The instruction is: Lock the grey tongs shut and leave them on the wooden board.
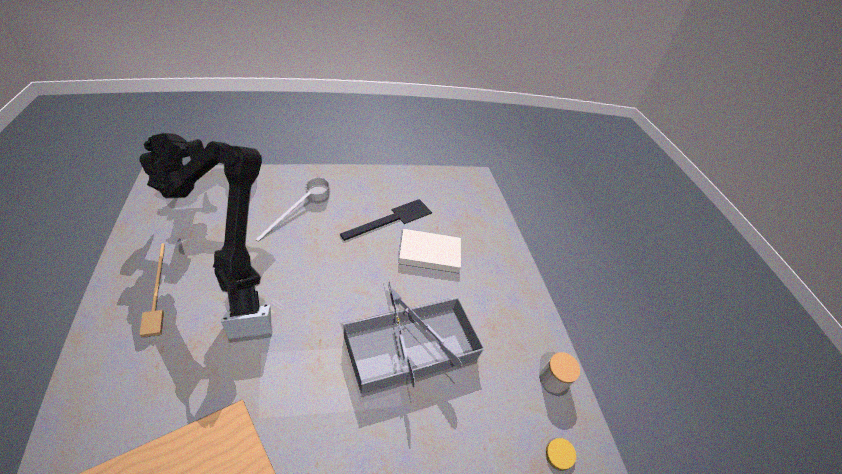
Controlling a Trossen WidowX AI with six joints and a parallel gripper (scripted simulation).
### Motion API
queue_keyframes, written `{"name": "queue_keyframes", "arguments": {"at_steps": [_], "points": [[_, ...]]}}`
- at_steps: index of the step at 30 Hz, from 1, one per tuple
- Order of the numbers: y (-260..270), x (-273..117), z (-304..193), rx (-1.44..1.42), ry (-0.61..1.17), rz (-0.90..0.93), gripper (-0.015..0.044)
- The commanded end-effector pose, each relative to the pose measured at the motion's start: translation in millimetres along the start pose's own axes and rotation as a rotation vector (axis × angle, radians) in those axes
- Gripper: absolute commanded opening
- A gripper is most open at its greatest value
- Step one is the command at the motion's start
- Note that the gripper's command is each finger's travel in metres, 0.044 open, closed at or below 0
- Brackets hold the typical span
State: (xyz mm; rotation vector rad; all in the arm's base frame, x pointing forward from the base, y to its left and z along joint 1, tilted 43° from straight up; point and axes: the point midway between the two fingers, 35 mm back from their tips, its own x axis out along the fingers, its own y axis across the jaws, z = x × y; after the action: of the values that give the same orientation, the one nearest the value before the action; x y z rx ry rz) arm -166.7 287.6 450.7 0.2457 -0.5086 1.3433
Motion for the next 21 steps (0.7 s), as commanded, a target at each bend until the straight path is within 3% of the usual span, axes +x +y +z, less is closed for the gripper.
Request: {"name": "queue_keyframes", "arguments": {"at_steps": [1, 21], "points": [[-23.6, 26.8, -7.5, -0.079, -0.007, -0.053, 0.044], [-180.7, 114.3, -50.2, -0.494, 0.106, -0.288, 0.044]]}}
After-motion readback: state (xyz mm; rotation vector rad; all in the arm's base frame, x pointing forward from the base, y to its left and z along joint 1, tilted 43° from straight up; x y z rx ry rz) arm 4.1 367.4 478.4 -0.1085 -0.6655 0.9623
